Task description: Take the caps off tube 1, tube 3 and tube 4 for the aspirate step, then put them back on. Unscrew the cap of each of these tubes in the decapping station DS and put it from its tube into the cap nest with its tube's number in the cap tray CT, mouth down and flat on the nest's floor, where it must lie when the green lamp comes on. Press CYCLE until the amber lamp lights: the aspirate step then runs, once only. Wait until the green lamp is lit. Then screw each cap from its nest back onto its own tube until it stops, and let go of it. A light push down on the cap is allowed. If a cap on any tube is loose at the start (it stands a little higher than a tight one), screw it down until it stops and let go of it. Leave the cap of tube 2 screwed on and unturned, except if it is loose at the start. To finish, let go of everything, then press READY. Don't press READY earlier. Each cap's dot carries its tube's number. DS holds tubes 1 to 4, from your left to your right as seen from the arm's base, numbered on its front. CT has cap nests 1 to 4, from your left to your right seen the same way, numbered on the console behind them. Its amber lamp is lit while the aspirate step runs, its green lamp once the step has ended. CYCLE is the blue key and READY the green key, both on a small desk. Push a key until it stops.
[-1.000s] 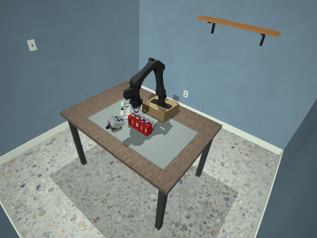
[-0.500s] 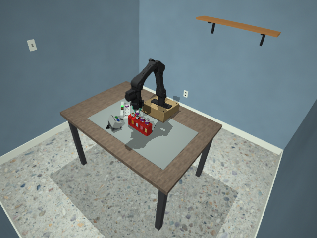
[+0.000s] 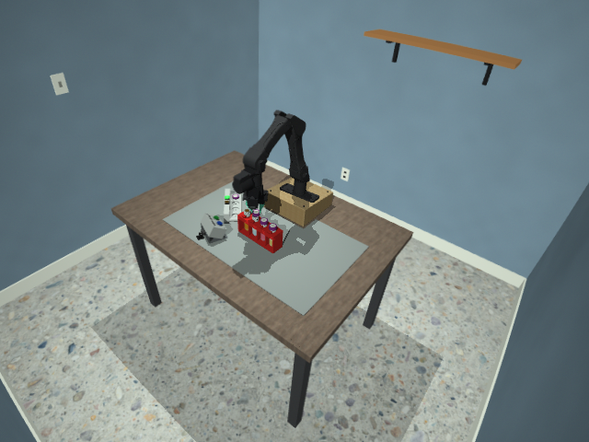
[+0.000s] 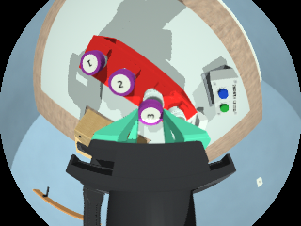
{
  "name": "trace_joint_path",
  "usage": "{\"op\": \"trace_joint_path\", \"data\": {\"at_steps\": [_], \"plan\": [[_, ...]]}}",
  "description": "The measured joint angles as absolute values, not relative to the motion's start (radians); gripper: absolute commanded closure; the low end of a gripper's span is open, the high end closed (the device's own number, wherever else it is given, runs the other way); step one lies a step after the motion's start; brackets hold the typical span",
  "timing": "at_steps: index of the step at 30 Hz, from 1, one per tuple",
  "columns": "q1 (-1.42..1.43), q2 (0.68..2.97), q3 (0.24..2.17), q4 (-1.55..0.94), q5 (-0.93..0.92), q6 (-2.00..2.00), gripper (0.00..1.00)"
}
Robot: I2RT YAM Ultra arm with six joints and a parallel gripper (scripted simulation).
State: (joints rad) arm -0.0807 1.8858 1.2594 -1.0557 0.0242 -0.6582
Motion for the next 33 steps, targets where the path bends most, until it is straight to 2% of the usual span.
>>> {"op": "trace_joint_path", "data": {"at_steps": [33], "plan": [[-0.076, 1.885, 1.26, -1.029, 0.024, -0.652, 1.0]]}}
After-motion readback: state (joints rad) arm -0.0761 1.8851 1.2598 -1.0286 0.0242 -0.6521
